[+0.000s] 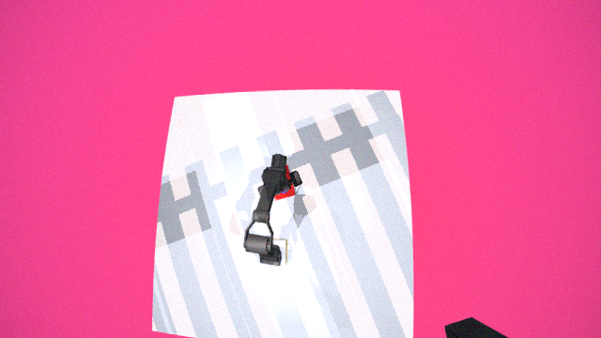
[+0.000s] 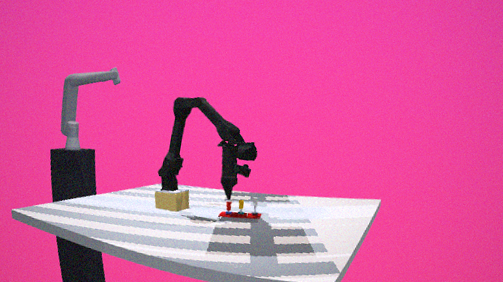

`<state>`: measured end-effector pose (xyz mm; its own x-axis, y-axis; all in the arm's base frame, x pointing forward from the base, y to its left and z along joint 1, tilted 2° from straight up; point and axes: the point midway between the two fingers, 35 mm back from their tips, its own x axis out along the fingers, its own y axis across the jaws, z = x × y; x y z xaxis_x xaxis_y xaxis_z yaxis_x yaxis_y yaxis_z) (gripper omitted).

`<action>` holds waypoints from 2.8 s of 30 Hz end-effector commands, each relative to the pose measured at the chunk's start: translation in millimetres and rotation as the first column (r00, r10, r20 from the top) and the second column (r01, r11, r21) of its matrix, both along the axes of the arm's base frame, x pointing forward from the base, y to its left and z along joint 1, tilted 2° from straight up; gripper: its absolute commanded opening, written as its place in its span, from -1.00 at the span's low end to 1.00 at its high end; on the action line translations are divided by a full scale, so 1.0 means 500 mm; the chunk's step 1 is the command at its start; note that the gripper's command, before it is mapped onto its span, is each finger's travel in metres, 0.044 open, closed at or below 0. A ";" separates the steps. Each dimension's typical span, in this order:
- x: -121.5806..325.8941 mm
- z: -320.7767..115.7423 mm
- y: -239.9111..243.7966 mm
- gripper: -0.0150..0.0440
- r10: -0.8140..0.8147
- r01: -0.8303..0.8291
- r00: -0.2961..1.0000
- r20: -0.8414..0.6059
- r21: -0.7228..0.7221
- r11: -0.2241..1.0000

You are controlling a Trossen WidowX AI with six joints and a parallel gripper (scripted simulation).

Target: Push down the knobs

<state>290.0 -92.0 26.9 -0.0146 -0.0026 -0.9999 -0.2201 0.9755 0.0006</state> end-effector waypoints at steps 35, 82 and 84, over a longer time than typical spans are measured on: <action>0.046 0.035 0.011 -0.49 -0.803 0.803 0.595 0.042 0.024 0.596; 0.083 0.074 0.018 -0.49 -0.541 0.541 -0.841 0.016 0.010 -0.841; 0.085 0.076 0.018 -0.49 -0.481 0.481 -0.877 0.017 0.009 -0.877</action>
<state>331.8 -82.8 65.3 0.0107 -0.0048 -0.9999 0.7223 -0.6915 0.0110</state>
